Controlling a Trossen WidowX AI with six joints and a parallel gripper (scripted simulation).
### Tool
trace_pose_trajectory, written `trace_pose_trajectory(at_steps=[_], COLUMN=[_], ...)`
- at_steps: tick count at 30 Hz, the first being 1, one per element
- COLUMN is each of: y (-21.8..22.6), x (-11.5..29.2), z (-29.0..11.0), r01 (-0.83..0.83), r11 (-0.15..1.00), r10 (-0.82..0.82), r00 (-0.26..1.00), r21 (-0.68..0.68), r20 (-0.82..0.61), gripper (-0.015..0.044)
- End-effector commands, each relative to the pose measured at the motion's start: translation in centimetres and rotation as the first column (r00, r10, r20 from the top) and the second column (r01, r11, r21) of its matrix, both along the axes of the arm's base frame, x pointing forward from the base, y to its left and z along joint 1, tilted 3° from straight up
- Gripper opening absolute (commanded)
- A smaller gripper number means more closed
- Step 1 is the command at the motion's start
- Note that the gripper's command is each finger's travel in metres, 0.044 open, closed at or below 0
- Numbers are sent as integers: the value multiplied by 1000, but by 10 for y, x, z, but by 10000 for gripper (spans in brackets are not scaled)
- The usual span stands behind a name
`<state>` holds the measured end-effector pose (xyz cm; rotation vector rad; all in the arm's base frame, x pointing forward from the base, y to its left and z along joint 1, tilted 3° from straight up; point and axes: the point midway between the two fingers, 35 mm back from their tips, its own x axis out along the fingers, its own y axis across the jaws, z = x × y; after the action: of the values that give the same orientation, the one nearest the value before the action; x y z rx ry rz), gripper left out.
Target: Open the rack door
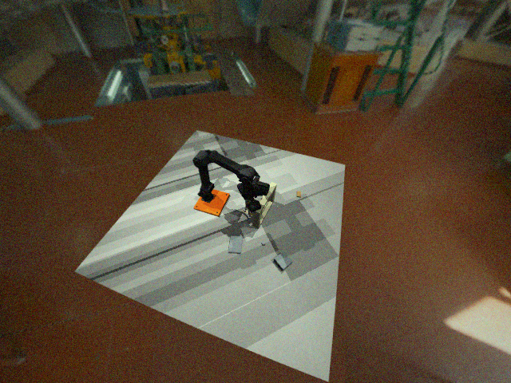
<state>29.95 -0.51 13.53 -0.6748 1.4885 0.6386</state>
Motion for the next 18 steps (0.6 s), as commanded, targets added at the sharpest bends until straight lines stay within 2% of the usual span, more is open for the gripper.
trace_pose_trajectory(at_steps=[1,6,12,14,18], y=[0,0,0,0,0], x=[0,0,0,0,0], z=[0,0,0,0,0], r01=[-199,-433,-678,-724,-730], r11=[980,901,735,689,683], r10=[199,433,678,725,730], r00=[980,901,735,689,683], r21=[0,4,11,12,12], r20=[-5,-12,-18,-19,-19], gripper=[283,283,283,283,283])
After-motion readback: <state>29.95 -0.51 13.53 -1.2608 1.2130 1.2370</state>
